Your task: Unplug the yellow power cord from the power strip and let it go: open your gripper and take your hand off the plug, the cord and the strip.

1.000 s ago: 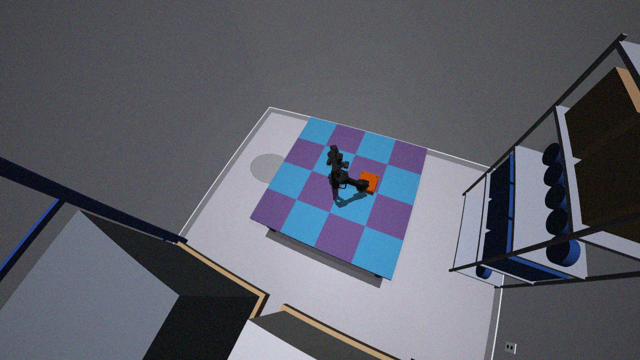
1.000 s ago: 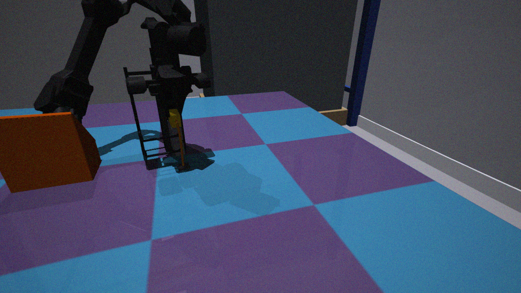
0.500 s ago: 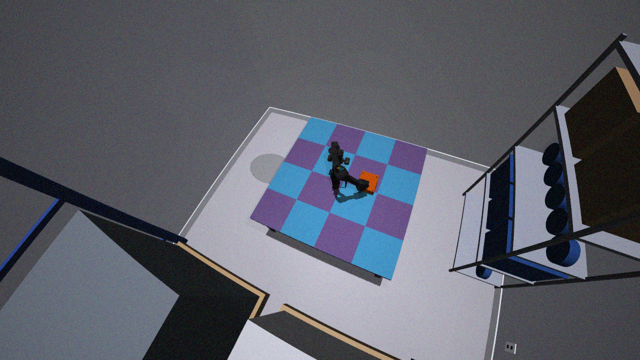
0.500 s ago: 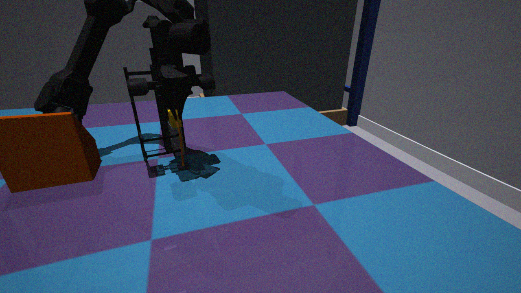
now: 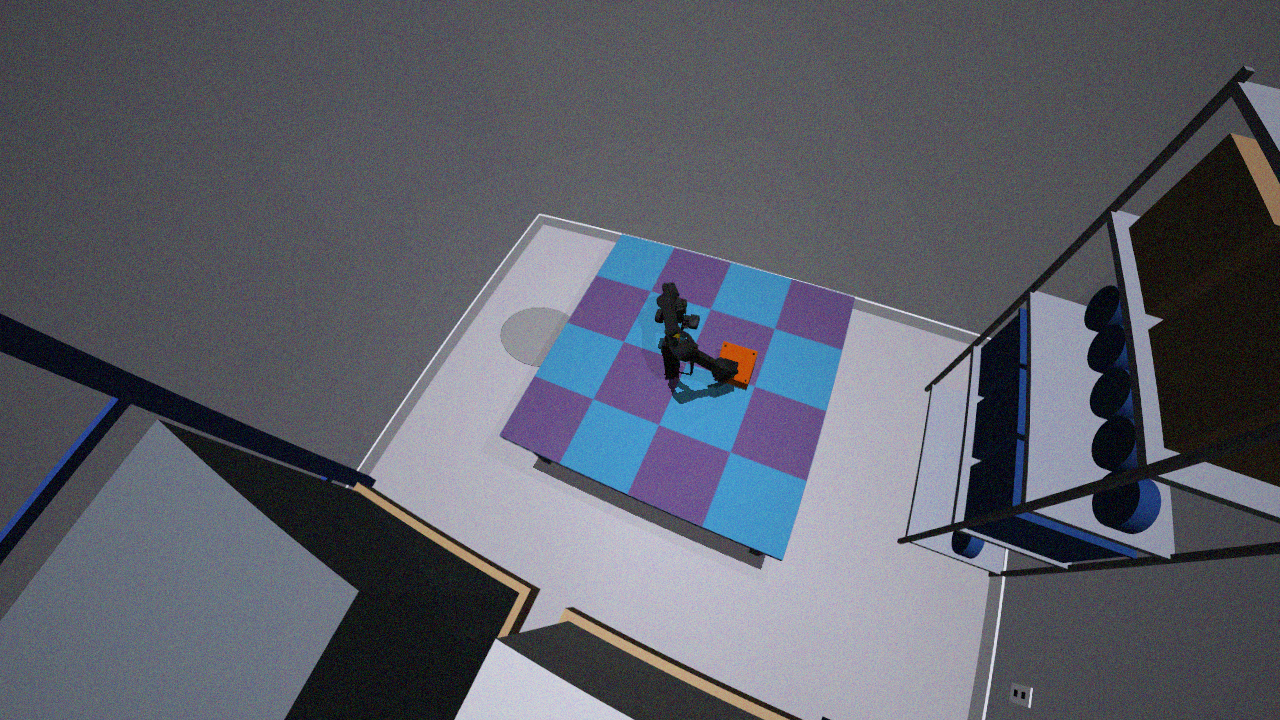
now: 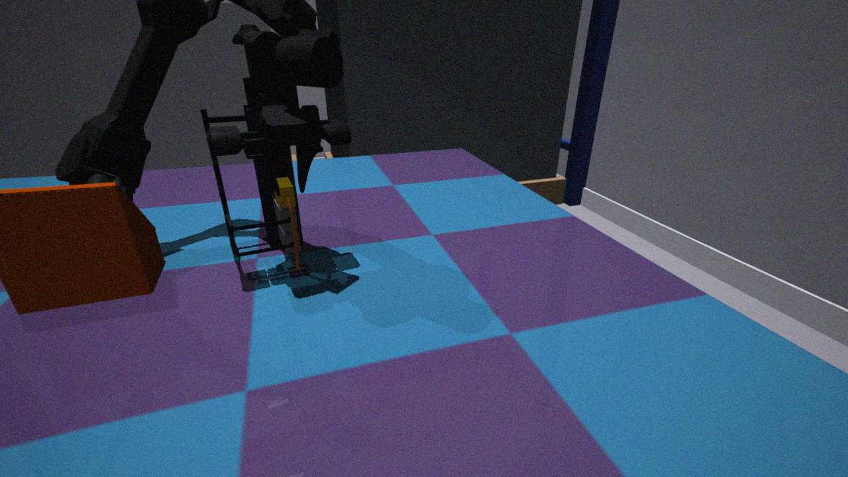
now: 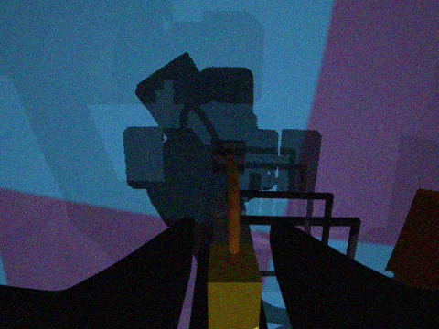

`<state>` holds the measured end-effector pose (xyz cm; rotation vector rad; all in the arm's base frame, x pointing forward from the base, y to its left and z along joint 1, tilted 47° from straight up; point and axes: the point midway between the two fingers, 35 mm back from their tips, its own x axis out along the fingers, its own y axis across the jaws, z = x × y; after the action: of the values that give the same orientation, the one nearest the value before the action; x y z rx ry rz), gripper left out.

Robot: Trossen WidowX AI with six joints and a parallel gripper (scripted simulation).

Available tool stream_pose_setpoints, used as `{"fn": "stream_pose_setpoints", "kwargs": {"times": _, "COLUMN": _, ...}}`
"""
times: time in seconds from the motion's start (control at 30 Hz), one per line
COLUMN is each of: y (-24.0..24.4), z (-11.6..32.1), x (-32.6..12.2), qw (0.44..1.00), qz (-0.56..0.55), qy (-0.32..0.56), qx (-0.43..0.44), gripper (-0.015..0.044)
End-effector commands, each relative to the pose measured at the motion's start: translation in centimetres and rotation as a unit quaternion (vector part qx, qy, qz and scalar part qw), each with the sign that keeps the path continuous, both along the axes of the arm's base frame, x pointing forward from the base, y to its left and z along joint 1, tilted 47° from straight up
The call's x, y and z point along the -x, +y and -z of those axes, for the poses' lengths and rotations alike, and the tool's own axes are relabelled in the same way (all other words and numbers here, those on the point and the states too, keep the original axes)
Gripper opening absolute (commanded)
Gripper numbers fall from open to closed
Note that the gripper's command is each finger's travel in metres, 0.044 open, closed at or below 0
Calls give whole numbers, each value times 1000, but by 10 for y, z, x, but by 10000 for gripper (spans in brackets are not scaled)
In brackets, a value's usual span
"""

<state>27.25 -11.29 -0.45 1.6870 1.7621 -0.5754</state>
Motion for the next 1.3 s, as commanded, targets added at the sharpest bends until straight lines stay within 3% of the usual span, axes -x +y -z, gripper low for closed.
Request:
{"fn": "stream_pose_setpoints", "kwargs": {"times": 0.0, "y": 0, "z": -1, "x": 1, "qw": 1000, "qz": 1, "qy": 1, "qx": -1, "gripper": 160}}
{"fn": "stream_pose_setpoints", "kwargs": {"times": 1.27, "y": 23, "z": -34, "x": 9, "qw": 1000, "qz": 0, "qy": 0, "qx": -2, "gripper": 160}}
